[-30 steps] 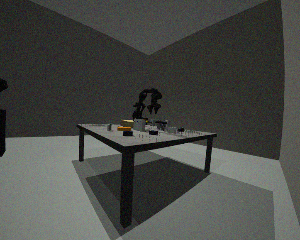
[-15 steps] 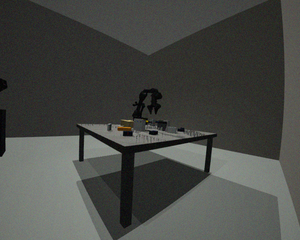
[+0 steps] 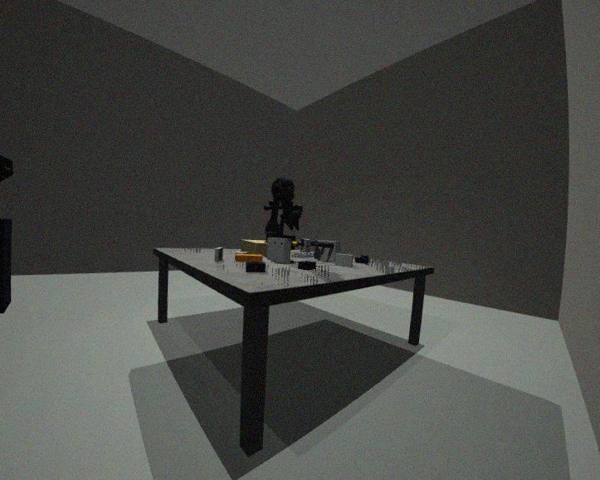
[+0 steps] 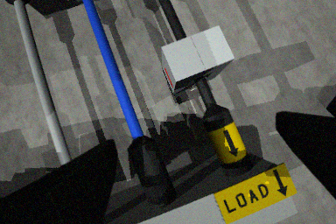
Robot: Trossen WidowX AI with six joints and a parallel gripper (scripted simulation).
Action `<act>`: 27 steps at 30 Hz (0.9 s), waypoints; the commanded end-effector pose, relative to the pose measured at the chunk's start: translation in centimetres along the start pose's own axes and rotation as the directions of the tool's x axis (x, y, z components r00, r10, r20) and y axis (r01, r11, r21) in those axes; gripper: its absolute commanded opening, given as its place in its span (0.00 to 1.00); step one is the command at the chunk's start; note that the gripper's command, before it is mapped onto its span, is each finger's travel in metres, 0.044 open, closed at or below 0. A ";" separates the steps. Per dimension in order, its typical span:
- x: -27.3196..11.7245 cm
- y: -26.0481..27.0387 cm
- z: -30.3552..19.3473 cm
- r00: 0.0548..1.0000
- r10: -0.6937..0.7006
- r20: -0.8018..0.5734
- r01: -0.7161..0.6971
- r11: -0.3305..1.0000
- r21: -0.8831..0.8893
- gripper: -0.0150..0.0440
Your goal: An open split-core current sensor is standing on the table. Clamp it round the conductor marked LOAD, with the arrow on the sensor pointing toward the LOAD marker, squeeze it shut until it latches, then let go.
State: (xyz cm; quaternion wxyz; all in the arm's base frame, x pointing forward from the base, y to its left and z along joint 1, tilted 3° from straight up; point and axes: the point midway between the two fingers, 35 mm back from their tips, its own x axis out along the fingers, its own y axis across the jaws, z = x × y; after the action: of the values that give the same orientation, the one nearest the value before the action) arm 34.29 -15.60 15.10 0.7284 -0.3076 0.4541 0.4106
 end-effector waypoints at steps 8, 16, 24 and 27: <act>-4.5 2.9 -6.5 0.869 -0.310 0.386 0.218 0.940 0.263 1.00; -4.2 2.8 -6.7 0.882 -0.294 0.369 0.203 0.942 0.267 1.00; -4.2 2.8 -6.7 0.882 -0.294 0.369 0.203 0.942 0.267 1.00; -4.2 2.8 -6.7 0.882 -0.294 0.369 0.203 0.942 0.267 1.00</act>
State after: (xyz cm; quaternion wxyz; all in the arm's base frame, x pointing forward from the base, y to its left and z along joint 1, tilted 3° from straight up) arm 28.02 -21.10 16.14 0.8831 -0.1908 0.2911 0.3148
